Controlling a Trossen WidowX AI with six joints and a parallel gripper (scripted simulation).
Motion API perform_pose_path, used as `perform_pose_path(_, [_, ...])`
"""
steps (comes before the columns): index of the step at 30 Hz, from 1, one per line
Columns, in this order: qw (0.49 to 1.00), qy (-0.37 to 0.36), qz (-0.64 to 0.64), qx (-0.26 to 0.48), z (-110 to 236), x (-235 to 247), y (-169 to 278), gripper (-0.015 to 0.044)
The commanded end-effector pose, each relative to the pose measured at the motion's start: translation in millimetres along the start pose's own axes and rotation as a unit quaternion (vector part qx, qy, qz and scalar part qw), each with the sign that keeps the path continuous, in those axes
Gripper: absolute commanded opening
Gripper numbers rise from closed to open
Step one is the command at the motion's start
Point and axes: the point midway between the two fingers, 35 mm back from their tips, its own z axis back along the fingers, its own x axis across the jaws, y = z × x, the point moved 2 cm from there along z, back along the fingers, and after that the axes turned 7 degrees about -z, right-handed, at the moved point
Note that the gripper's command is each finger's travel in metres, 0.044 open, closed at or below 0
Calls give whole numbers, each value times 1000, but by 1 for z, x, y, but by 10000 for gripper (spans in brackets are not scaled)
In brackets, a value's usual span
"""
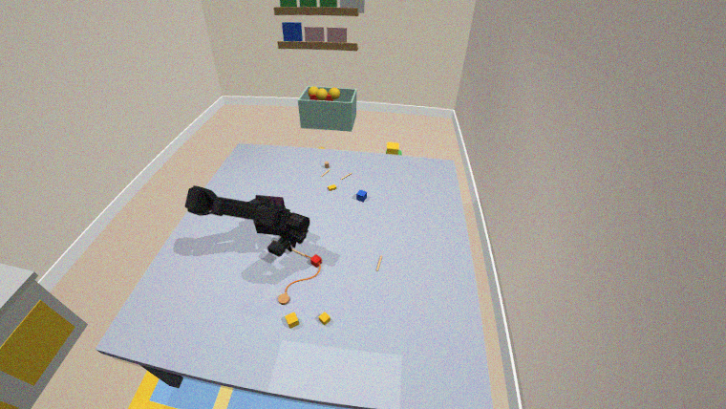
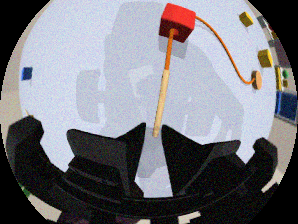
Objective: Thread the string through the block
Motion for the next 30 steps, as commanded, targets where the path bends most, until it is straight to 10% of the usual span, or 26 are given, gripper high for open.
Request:
perform_pose_path(1, [1000, 10, -4, 3, 4, -2, -1, 210])
perform_pose_path(12, [1000, 3, -1, 2, 79, 3, -5, 210])
perform_pose_path(22, [1000, 3, -1, 1, 80, 2, -5, 210])
perform_pose_path(30, [1000, -2, -2, 0, 80, 4, -5, 420])
